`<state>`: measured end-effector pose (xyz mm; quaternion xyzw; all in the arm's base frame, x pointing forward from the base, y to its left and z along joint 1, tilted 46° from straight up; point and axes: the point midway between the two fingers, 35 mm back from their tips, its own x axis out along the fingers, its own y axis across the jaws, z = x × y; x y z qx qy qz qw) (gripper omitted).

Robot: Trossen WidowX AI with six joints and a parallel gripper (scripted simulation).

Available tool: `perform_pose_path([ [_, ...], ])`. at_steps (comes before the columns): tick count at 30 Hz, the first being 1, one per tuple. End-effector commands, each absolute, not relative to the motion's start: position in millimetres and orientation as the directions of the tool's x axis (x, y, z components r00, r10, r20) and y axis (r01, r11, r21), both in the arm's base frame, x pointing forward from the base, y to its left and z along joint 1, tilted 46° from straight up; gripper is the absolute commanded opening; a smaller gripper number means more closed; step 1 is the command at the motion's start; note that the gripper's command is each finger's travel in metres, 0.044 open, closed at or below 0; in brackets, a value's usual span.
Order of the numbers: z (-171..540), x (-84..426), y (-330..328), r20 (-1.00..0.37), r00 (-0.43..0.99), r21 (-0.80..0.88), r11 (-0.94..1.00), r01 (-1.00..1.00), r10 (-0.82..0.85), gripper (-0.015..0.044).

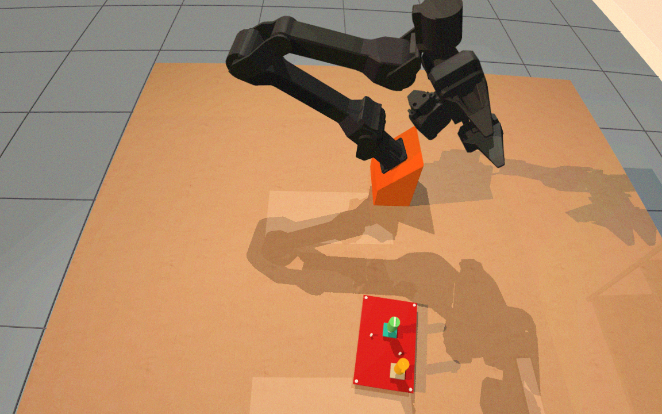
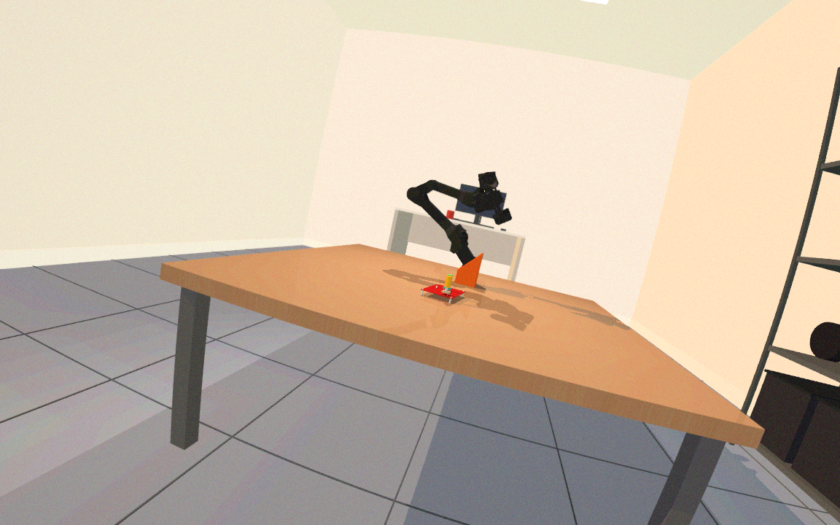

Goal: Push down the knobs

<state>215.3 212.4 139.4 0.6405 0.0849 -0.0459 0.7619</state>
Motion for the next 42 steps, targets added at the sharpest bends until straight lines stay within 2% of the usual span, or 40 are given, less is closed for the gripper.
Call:
perform_pose_path([
  [1,139.3,215.8,212.6,-0.19,0.981,0.967,0.18,0.18,0.039,0.0374],
  [15,124.8,260.2,208.6,-0.309,0.947,0.778,0.548,0.306,-0.089,0.0006],
  [24,103.9,289.2,196.1,-0.437,0.884,0.592,0.687,0.421,-0.165,0.0],
  [31,95.2,309.4,179.5,-0.501,0.824,0.382,0.786,0.486,-0.266,0.0],
  [42,79.4,336.5,143.9,-0.59,0.699,0.065,0.839,0.541,-0.405,0.0],
])
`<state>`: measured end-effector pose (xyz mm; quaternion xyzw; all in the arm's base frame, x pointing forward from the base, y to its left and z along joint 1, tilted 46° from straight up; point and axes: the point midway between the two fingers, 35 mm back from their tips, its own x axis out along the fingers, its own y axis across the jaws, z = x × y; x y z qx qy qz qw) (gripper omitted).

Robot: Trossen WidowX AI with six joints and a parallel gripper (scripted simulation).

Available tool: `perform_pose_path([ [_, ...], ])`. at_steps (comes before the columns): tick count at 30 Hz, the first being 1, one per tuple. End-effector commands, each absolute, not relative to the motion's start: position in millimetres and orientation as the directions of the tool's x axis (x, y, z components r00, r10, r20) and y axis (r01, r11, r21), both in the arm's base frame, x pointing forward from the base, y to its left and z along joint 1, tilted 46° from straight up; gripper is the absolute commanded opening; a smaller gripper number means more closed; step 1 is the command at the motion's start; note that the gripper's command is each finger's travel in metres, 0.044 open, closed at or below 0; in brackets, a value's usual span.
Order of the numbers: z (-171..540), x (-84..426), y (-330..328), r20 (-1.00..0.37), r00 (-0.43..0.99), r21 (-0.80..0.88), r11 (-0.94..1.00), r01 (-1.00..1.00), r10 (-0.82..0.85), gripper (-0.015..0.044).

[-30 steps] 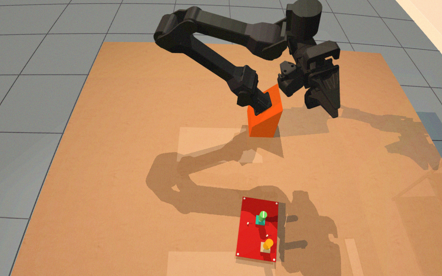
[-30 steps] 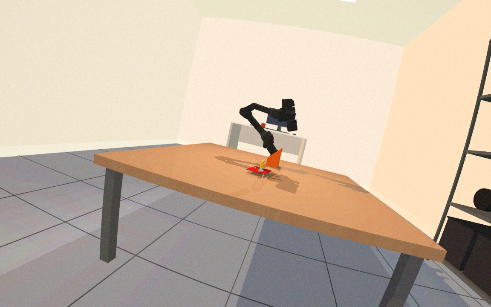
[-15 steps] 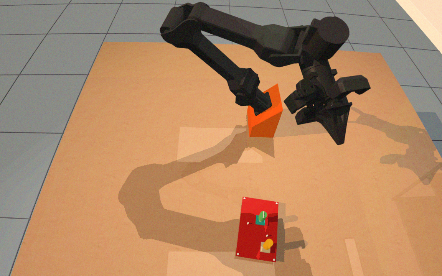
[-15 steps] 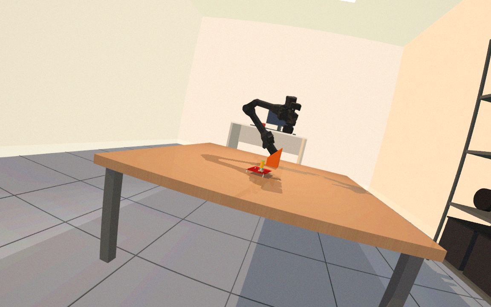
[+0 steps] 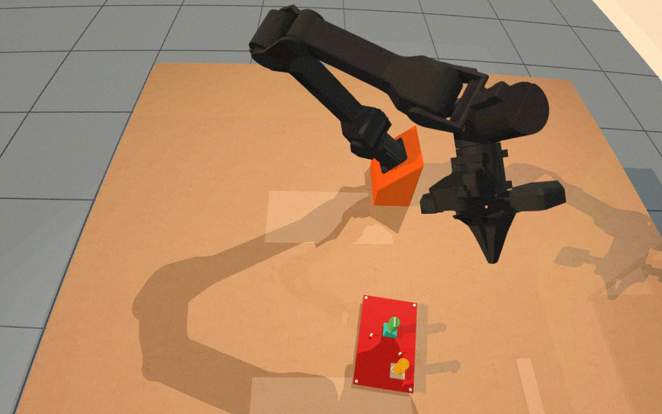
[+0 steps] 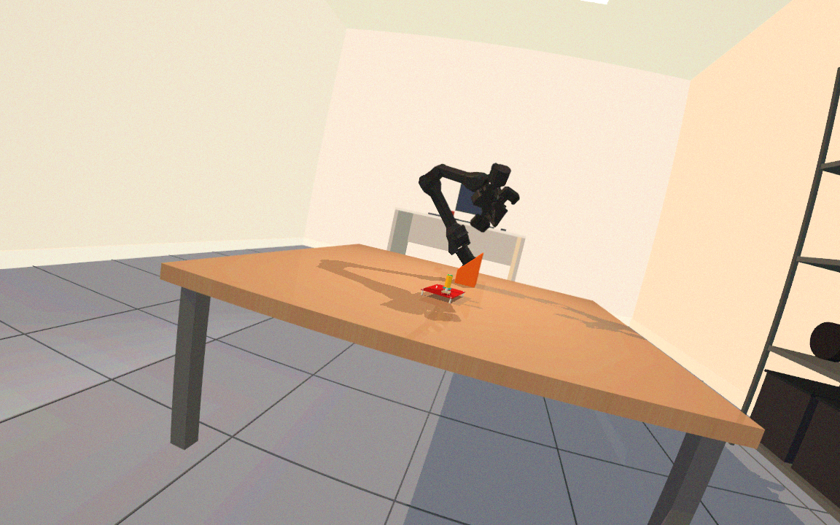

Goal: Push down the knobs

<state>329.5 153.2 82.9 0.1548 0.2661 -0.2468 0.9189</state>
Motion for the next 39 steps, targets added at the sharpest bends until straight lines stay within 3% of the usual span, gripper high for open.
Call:
perform_pose_path([
  [1,78.4,338.4,140.5,-0.597,0.684,0.031,0.84,0.541,-0.418,0.0],
  [22,64.9,362.1,59.5,-0.701,0.304,-0.558,0.762,0.33,-0.645,0.0],
  [39,66.6,358.2,-4.8,-0.702,-0.044,-0.711,0.703,-0.024,-0.711,0.0],
])
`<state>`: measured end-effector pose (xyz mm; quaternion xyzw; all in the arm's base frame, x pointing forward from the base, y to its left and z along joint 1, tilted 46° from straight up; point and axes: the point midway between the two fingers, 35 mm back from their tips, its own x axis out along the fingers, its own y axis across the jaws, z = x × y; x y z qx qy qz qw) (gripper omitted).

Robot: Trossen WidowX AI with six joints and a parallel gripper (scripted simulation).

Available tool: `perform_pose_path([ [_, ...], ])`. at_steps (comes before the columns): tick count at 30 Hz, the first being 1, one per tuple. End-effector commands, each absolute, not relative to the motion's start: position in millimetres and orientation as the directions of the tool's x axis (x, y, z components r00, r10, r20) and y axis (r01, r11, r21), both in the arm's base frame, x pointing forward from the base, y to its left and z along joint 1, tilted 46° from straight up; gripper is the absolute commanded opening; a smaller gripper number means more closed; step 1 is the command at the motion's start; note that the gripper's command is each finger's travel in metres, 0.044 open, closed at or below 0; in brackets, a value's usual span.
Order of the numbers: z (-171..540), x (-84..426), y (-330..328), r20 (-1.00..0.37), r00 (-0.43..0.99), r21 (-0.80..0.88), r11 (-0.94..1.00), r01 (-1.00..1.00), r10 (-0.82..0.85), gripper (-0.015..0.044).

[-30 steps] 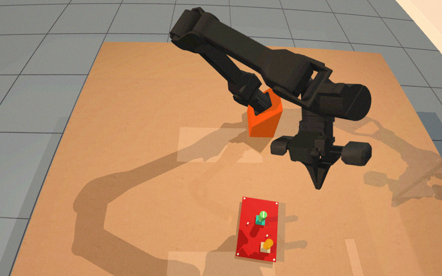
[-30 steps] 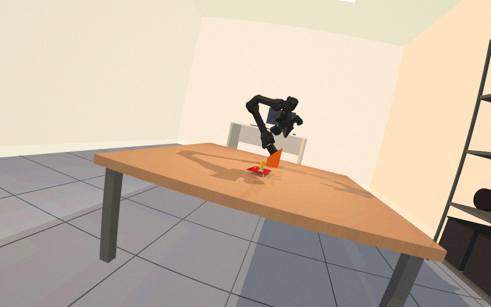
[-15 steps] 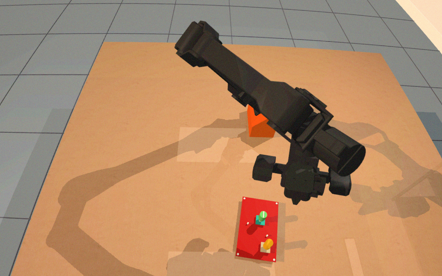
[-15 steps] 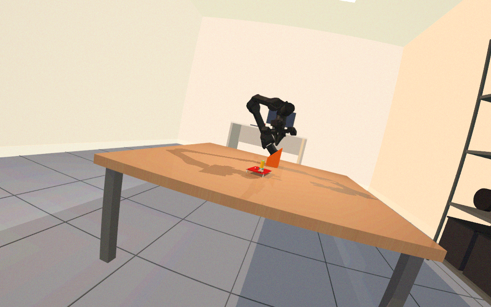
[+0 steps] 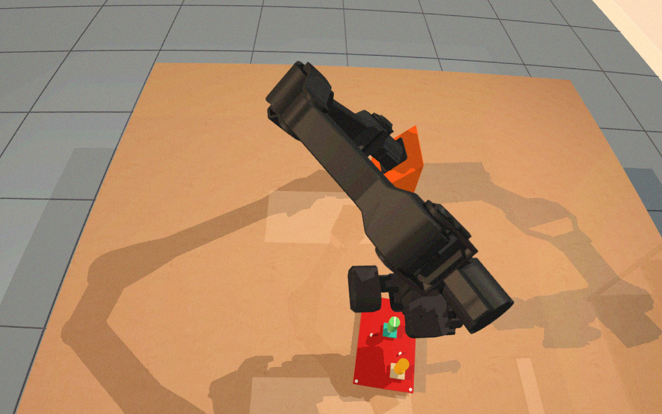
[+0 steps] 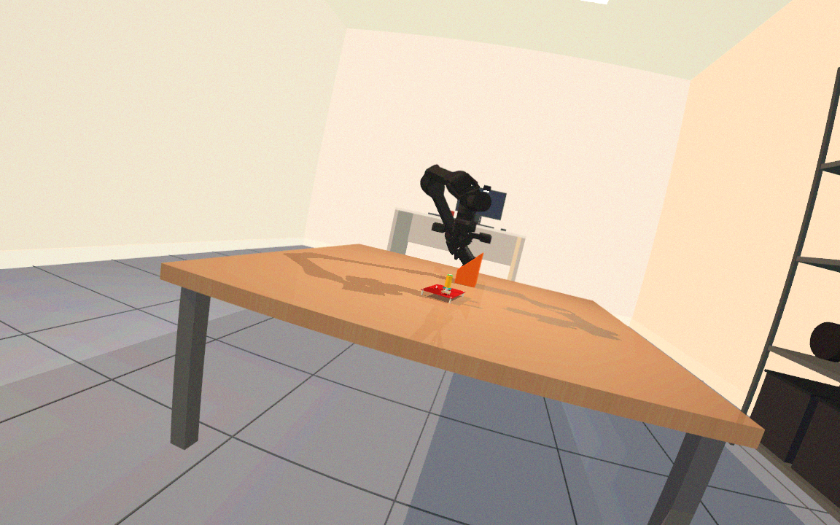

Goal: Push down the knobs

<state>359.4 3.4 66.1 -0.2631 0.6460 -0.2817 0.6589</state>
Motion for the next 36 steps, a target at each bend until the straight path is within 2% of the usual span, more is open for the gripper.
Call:
perform_pose_path([
  [1,66.6,358.2,-4.8,-0.702,-0.044,-0.711,0.703,-0.024,-0.711,0.0],
  [36,38.1,356.4,-34.2,-0.701,-0.044,-0.712,0.702,-0.023,-0.712,0.0],
])
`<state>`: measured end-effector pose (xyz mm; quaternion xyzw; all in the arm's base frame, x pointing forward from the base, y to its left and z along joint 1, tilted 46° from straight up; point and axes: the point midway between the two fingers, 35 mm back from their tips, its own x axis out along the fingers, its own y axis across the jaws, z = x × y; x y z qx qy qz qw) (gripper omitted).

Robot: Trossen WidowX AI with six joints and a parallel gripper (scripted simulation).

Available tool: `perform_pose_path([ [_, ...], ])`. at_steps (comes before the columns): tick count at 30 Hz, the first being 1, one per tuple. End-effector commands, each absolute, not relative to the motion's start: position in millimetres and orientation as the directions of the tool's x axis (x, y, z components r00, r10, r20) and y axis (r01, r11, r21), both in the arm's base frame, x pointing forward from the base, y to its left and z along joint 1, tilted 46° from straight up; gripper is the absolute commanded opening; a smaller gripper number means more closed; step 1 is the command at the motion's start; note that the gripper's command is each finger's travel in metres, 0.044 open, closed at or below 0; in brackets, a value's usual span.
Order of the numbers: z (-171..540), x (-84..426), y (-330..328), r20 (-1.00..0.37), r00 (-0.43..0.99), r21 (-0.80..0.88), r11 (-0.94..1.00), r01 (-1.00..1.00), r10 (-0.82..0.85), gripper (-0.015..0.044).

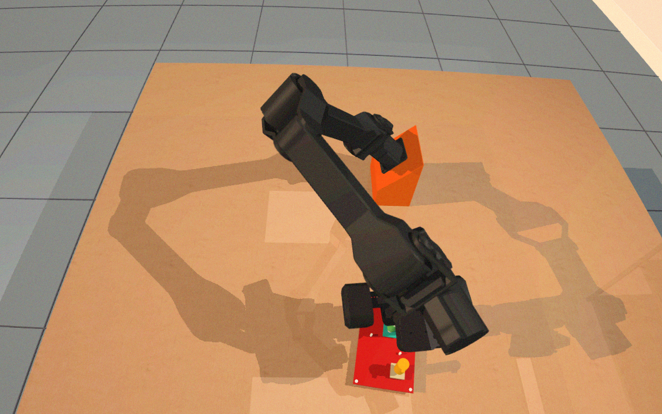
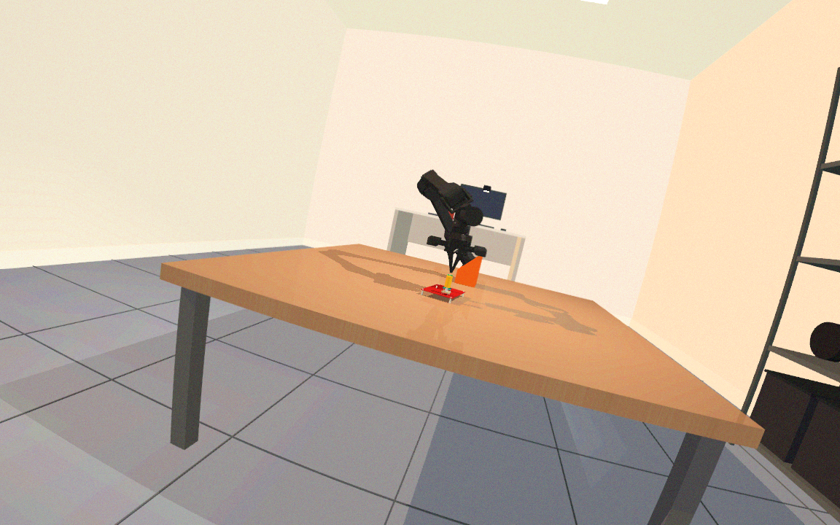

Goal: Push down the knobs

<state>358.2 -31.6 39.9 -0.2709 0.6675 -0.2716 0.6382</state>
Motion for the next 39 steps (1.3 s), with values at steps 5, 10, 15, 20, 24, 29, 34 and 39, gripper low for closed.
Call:
perform_pose_path([
  [5,38.6,356.5,-33.7,-0.701,-0.044,-0.712,0.702,-0.023,-0.712,0.0],
  [10,38.5,356.5,-33.8,-0.701,-0.044,-0.712,0.702,-0.023,-0.712,0.0],
  [15,37.6,356.4,-34.8,-0.701,-0.044,-0.712,0.702,-0.023,-0.712,0.0],
  [20,36.7,356.4,-35.7,-0.701,-0.044,-0.712,0.702,-0.023,-0.712,0.0],
  [24,35.9,356.3,-36.5,-0.701,-0.044,-0.712,0.702,-0.023,-0.712,0.0],
  [29,35.0,356.2,-37.4,-0.701,-0.044,-0.712,0.702,-0.023,-0.712,0.0],
  [34,34.1,356.2,-38.4,-0.701,-0.044,-0.712,0.702,-0.023,-0.712,0.0],
  [39,34.0,356.2,-38.5,-0.701,-0.044,-0.712,0.702,-0.023,-0.712,0.0],
])
